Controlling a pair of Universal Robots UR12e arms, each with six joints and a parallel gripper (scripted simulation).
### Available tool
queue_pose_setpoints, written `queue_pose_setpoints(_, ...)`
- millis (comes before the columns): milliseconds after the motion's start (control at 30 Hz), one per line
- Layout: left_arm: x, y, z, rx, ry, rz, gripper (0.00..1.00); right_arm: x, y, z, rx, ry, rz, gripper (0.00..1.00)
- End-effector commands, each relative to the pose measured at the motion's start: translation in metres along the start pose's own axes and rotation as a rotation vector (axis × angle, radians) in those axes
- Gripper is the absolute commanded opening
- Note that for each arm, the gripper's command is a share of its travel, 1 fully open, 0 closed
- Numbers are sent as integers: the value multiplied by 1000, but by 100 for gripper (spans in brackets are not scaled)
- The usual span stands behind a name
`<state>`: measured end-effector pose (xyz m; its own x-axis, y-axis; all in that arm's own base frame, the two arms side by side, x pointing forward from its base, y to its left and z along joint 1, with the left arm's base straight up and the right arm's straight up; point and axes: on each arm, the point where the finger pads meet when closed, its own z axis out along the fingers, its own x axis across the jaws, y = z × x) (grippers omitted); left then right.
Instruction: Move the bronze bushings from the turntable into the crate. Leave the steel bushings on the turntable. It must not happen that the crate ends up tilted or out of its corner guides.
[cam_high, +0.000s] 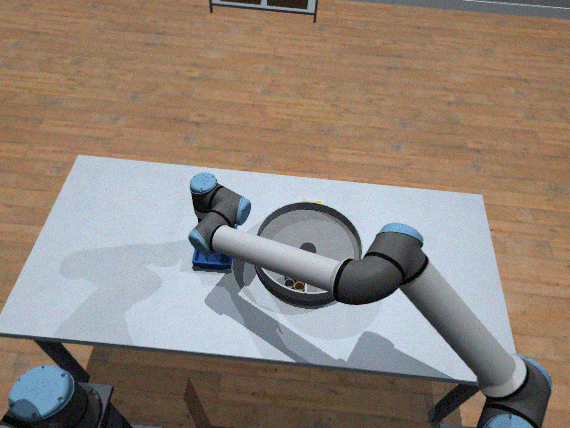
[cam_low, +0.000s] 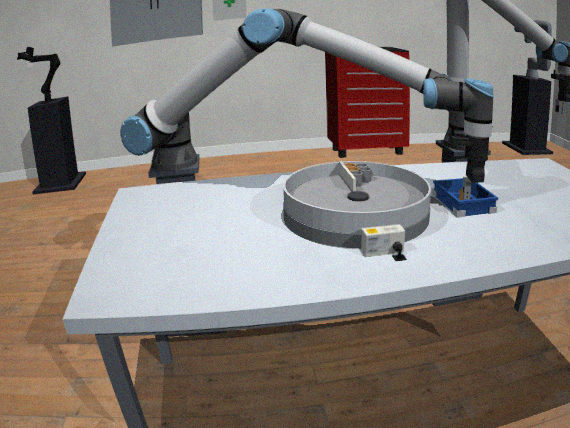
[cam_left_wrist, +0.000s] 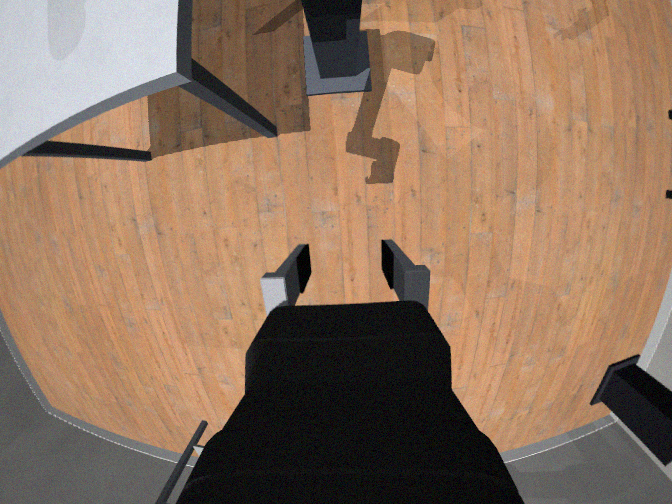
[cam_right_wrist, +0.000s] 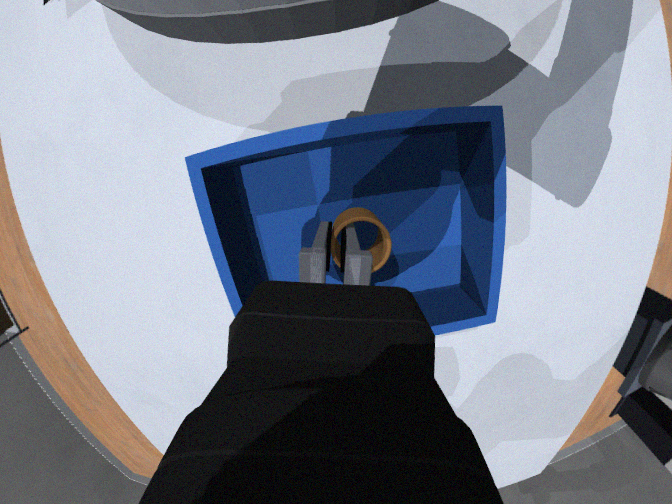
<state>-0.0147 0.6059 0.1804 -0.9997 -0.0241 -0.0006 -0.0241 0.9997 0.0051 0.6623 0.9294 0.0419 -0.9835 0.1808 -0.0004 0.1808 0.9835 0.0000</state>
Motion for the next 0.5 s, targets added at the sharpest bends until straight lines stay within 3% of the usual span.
queue_pose_setpoints(0, 2, -2, 3, 5, 1, -3, 100, 3, 1, 0, -1, 0, -1, 0)
queue_pose_setpoints(367, 2, -2, 3, 5, 1, -3, 100, 3, 1, 0, -1, 0, -1, 0)
queue_pose_setpoints(400, 2, -2, 3, 5, 1, -3, 100, 3, 1, 0, -1, 0, -1, 38)
queue_pose_setpoints(467, 2, -2, 3, 5, 1, -3, 100, 3, 1, 0, -1, 0, -1, 38)
